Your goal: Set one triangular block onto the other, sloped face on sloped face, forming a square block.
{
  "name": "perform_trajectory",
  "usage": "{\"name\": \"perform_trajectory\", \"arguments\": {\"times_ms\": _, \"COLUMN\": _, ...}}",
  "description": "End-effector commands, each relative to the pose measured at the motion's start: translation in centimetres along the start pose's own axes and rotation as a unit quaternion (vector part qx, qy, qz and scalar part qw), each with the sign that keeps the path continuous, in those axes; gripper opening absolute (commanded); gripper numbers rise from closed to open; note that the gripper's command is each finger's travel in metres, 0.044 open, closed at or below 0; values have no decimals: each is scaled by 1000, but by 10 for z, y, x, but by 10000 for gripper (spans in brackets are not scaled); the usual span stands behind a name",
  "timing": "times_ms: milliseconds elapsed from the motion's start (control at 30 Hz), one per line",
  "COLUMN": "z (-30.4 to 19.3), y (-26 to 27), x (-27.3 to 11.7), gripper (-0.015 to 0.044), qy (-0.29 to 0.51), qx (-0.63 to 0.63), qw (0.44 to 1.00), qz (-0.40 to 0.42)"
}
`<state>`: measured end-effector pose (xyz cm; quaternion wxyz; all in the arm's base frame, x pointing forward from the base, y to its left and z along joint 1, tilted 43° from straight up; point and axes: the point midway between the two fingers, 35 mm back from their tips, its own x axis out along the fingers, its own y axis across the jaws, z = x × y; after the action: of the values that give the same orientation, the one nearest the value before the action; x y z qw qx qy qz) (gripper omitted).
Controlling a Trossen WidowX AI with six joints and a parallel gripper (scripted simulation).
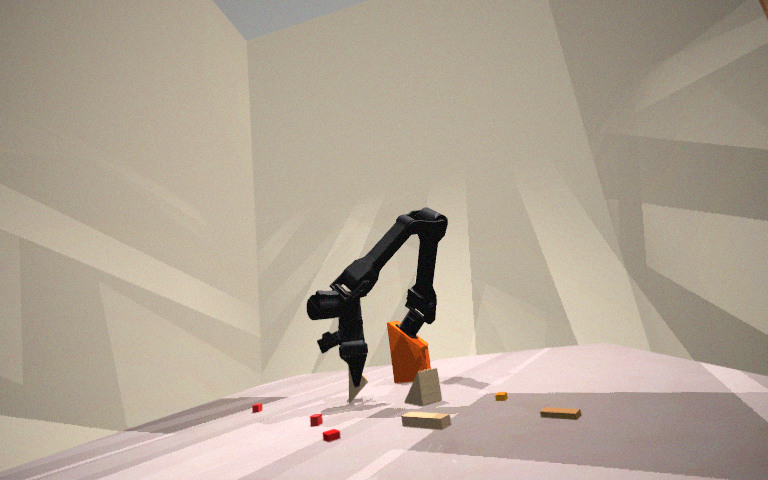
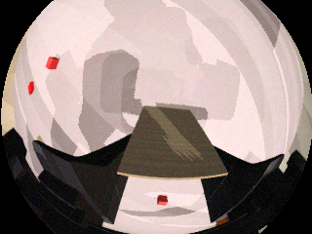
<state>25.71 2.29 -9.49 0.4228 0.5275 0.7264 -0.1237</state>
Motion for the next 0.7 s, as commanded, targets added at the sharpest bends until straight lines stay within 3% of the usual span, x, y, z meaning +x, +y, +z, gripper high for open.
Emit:
{"name": "perform_trajectory", "arguments": {"times_ms": 0, "z": 9, "y": 1, "x": -4, "gripper": 0, "qy": 62, "qx": -3, "qw": 998, "qz": 6}}
{"name": "perform_trajectory", "arguments": {"times_ms": 667, "z": 45, "y": 2, "x": -3, "gripper": 0, "qy": 298, "qx": -4, "qw": 954, "qz": 7}}
